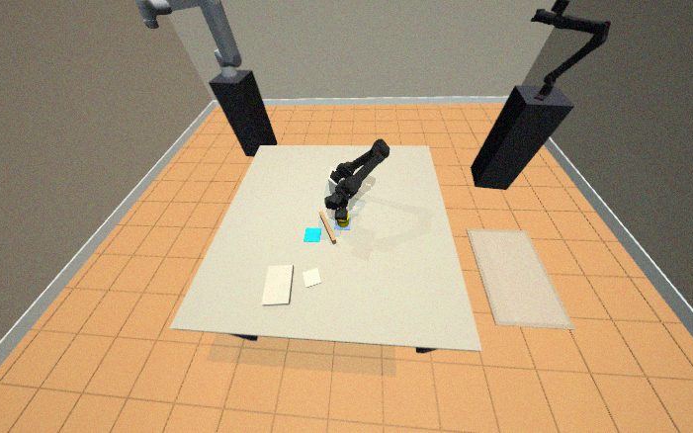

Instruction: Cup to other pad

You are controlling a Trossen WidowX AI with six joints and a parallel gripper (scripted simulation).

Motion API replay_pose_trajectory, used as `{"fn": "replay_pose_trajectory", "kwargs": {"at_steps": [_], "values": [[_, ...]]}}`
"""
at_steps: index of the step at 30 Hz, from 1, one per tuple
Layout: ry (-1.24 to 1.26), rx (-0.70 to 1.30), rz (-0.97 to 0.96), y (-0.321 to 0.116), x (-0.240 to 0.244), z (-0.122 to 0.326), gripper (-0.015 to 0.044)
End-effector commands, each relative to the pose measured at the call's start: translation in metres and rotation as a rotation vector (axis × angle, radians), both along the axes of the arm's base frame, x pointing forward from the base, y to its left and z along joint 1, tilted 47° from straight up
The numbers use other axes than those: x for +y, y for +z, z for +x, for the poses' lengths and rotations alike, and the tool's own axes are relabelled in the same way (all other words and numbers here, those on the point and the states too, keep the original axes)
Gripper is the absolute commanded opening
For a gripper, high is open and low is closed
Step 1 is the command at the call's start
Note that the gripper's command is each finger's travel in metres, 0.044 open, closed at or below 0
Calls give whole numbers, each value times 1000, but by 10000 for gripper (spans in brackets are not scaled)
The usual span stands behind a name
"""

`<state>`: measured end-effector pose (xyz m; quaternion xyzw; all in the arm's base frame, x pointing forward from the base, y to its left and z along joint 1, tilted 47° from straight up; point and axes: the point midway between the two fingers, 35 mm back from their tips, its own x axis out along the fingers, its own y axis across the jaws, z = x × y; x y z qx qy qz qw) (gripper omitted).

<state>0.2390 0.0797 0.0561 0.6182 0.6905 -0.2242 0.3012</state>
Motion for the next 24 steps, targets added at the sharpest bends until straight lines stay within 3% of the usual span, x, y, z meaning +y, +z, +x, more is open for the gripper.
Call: {"fn": "replay_pose_trajectory", "kwargs": {"at_steps": [1, 19, 24], "values": [[-2, 13, 6, -6, 7, -4, 167], [-1, 14, 9, -15, 16, -6, 167], [3, 4, 5, -13, 15, -4, 133]]}}
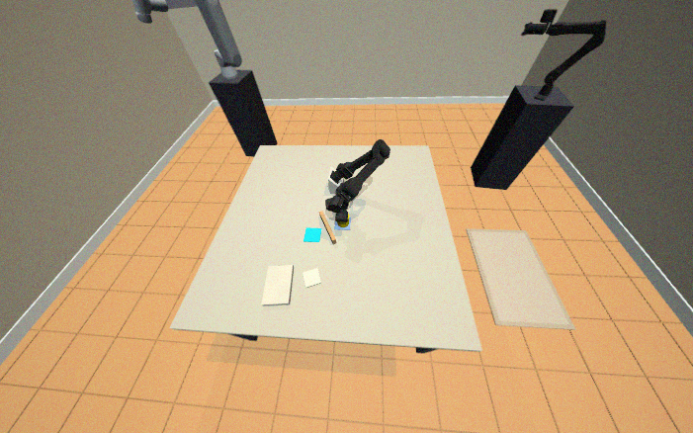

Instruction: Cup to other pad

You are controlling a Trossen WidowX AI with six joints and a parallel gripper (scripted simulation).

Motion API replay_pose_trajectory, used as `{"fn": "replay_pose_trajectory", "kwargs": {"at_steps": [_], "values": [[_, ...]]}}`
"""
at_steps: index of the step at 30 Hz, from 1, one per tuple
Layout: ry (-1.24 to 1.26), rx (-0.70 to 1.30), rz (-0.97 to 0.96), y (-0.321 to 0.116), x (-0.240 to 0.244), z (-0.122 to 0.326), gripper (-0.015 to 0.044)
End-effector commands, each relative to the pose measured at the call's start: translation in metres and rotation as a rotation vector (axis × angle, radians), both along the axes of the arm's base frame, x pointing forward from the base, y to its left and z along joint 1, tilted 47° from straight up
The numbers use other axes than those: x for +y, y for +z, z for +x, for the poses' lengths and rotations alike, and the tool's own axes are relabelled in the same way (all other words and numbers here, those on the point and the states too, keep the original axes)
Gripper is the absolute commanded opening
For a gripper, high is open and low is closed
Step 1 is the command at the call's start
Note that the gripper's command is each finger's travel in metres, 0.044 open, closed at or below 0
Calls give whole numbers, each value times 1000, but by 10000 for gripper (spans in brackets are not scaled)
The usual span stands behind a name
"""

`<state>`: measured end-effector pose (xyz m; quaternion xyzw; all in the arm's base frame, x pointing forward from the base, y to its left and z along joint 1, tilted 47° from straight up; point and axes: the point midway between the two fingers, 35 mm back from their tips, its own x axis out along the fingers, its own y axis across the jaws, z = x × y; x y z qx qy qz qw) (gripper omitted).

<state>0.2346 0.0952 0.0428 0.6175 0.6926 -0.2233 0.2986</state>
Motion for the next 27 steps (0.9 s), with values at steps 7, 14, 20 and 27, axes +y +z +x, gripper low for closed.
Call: {"fn": "replay_pose_trajectory", "kwargs": {"at_steps": [7, 14, 20, 27], "values": [[0, -1, 0, 0, 0, 0, 87], [0, -1, 0, 0, 0, 0, 40], [0, 0, 0, 0, 0, 0, 0], [-2, 2, -4, 11, -13, 3, 0]]}}
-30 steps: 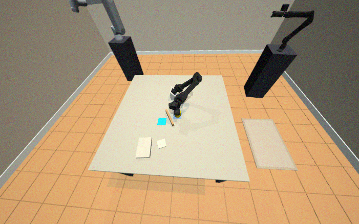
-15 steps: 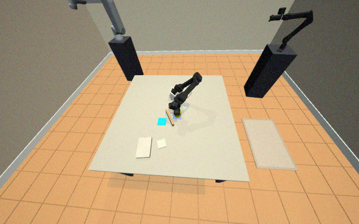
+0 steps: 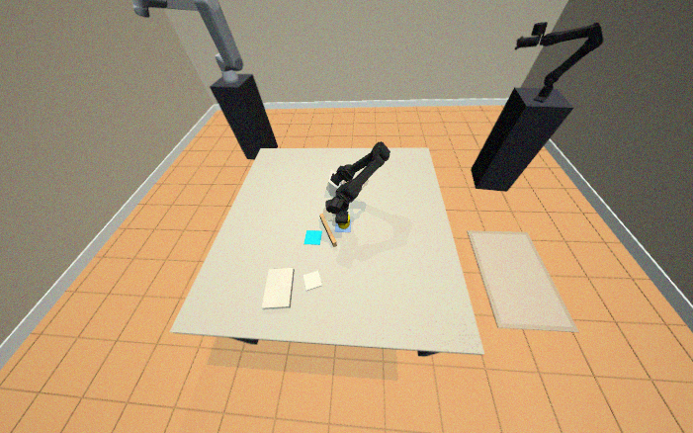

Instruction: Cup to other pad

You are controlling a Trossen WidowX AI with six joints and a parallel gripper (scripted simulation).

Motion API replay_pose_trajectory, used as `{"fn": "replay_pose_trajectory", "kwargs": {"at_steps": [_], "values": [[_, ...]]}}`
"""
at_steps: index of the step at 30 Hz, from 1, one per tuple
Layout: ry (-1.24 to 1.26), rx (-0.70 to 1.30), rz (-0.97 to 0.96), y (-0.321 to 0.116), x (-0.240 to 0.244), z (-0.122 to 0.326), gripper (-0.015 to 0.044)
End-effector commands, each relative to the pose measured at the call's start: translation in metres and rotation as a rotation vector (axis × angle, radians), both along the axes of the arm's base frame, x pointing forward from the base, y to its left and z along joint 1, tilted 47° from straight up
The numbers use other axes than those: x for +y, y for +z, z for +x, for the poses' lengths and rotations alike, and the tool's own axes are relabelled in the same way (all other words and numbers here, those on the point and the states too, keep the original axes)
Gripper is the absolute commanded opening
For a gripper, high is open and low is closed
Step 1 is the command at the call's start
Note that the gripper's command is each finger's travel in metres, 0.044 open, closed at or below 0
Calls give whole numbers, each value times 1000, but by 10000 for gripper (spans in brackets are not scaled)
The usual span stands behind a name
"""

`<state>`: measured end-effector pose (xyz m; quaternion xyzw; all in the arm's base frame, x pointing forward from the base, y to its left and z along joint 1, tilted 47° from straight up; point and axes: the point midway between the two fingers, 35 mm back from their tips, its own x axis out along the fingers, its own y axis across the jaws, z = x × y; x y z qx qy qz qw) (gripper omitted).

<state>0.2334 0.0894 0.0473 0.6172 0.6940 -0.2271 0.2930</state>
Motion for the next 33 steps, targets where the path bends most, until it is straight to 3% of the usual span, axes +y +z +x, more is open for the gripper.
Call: {"fn": "replay_pose_trajectory", "kwargs": {"at_steps": [1, 16, 33], "values": [[0, -11, -6, 9, -10, 4, 0], [-1, -4, -1, 40, -45, 5, 0], [-8, 2, 2, 38, -43, 4, 0]]}}
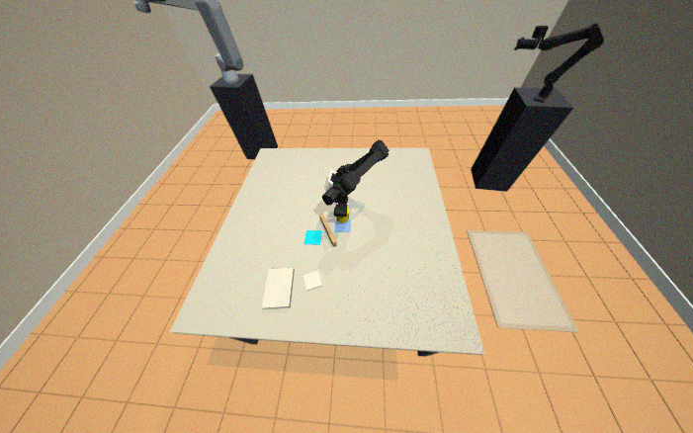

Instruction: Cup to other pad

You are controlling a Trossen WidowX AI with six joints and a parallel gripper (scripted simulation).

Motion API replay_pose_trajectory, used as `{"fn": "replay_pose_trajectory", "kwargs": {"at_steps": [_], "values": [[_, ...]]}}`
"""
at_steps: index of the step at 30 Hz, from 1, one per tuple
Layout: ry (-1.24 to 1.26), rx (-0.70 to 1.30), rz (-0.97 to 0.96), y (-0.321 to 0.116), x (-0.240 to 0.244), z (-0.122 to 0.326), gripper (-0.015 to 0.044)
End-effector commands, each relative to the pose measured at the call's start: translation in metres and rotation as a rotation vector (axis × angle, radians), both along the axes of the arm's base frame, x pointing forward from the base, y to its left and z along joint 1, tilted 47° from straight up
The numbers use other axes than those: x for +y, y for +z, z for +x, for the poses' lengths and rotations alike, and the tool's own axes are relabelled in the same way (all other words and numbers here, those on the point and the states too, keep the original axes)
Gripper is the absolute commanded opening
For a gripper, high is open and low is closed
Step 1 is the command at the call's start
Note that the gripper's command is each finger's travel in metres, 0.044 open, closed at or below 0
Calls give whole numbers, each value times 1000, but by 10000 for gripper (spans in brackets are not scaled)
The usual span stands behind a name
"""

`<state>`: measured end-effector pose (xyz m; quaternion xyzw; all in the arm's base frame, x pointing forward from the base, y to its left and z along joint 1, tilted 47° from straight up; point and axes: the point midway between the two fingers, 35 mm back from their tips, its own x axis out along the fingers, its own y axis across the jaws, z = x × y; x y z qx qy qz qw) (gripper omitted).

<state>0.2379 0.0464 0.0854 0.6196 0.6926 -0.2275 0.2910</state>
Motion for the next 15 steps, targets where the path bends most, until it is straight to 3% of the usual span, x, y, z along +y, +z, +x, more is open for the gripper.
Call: {"fn": "replay_pose_trajectory", "kwargs": {"at_steps": [1, 15], "values": [[-1, 1, 0, 0, 0, 0, 0], [2, -3, -3, -11, -11, 11, 0]]}}
